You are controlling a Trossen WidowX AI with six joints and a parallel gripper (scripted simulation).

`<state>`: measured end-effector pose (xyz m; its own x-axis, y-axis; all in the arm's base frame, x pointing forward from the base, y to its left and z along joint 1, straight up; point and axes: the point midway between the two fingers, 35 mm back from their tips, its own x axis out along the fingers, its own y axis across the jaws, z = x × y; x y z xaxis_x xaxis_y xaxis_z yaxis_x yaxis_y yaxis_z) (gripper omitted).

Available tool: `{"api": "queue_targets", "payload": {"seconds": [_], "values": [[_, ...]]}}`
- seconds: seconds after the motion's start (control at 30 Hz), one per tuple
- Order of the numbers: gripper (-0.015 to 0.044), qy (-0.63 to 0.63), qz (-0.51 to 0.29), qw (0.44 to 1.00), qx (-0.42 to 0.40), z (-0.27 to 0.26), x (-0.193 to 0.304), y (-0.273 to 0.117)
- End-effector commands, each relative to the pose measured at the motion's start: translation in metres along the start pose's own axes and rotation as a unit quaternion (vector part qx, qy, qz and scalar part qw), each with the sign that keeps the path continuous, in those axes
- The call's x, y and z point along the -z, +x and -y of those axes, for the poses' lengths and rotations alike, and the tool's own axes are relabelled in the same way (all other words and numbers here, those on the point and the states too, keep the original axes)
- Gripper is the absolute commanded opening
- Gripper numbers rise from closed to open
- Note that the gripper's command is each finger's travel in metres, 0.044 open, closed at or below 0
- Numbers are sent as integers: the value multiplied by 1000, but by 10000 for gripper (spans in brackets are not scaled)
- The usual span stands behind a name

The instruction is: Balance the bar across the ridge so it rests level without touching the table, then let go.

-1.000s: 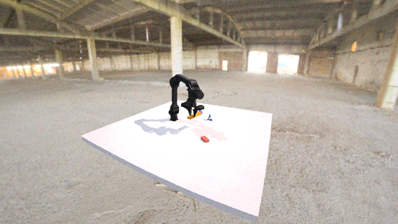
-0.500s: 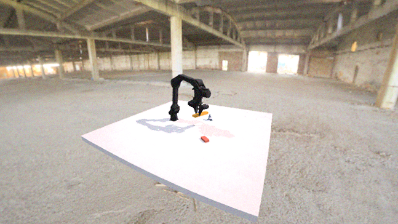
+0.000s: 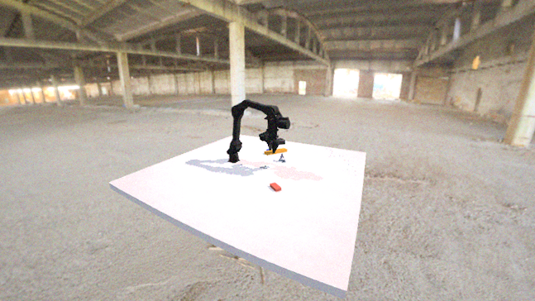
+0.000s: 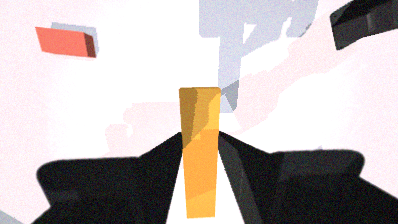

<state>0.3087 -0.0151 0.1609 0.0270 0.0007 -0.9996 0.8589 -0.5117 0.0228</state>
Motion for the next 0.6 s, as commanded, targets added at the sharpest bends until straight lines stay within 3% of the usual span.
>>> {"api": "queue_targets", "payload": {"seconds": [0.0, 0.57], "values": [[0, 30, 1, 1000, 0, 7, 16, 0], [0, 140, -1, 990, 2, 45, 70, 0]]}}
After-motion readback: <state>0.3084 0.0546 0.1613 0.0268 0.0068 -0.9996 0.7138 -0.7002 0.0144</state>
